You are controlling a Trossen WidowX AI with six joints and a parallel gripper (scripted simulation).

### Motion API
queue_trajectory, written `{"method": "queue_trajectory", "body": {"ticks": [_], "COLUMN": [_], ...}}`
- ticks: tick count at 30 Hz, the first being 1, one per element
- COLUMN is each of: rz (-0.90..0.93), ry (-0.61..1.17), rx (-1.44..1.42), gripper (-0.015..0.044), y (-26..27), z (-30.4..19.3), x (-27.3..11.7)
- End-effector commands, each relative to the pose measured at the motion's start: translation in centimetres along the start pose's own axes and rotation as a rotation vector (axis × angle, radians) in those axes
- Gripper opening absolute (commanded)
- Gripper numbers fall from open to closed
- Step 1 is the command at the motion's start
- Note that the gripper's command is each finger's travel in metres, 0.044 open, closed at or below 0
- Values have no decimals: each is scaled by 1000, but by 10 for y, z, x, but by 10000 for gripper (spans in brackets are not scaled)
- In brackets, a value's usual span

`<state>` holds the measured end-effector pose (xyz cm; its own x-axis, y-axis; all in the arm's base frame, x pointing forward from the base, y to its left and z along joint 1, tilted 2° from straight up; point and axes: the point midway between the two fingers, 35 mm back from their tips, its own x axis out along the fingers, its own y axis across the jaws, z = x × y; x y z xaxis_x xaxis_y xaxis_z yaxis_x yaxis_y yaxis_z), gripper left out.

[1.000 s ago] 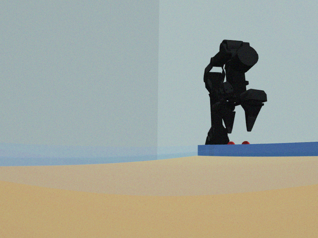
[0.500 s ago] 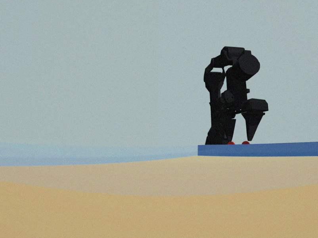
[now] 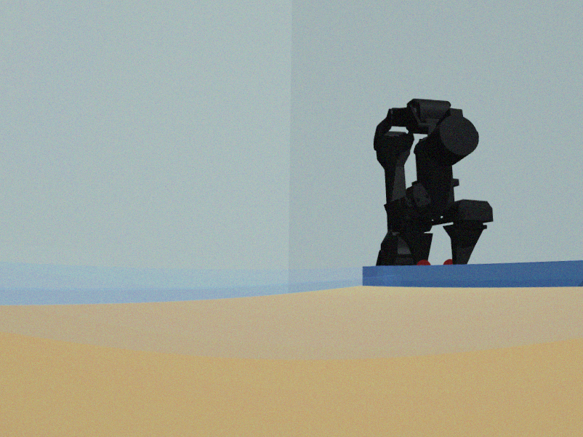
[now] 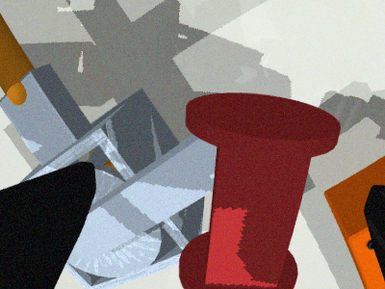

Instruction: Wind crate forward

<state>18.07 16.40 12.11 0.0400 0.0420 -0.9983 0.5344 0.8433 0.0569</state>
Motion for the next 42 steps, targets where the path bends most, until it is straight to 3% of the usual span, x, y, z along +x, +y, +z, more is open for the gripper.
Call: {"method": "queue_trajectory", "body": {"ticks": [1, 17, 33, 42], "rz": [-1, -1, -2, -2], "ry": [6, 6, 1, 3], "rx": [-6, -9, -4, -6], "gripper": [440, 440, 20, 0], "y": [-1, -4, -3, -3], "z": [-1, -2, -1, -1], "x": [8, 30, 26, 28]}}
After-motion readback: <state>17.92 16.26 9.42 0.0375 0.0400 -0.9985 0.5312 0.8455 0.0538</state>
